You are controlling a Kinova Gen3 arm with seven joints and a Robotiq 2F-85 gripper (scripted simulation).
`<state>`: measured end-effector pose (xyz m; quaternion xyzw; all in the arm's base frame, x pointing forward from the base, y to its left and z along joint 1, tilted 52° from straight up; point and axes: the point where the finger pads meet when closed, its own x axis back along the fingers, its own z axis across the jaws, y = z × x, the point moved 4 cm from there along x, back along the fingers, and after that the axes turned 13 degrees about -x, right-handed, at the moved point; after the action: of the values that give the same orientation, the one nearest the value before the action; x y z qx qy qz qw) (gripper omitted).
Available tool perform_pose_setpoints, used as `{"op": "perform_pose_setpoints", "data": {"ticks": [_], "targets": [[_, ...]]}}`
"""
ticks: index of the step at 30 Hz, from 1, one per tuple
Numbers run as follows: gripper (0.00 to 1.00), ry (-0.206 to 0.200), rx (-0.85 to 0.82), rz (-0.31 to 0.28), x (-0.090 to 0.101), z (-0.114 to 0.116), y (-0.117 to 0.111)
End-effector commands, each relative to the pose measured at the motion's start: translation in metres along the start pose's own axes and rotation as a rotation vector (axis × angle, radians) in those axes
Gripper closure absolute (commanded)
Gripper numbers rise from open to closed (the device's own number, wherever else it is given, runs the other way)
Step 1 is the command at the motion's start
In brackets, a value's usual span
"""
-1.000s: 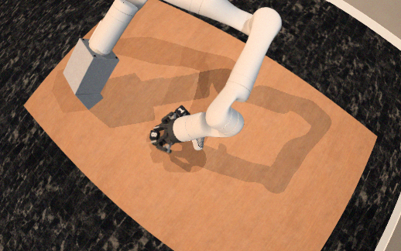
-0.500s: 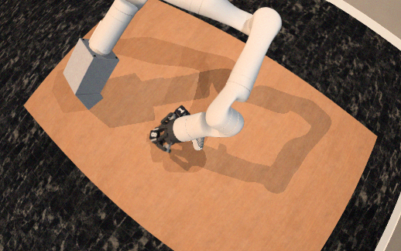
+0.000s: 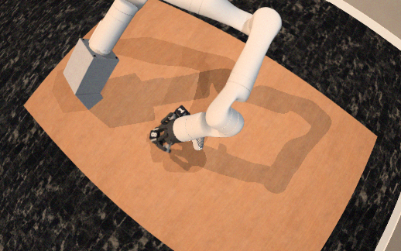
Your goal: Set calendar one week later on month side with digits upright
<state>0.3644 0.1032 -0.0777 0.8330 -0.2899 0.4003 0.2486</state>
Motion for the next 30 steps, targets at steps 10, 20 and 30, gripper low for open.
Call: {"op": "perform_pose_setpoints", "data": {"ticks": [10, 20, 30], "targets": [[0.74, 0.001, -0.001, 0.001, 0.002, 0.001, 0.001], [0.74, 0.001, -0.001, 0.001, 0.017, 0.004, 0.016], [0.74, 0.001, -0.001, 0.001, 0.044, 0.01, 0.043]]}}
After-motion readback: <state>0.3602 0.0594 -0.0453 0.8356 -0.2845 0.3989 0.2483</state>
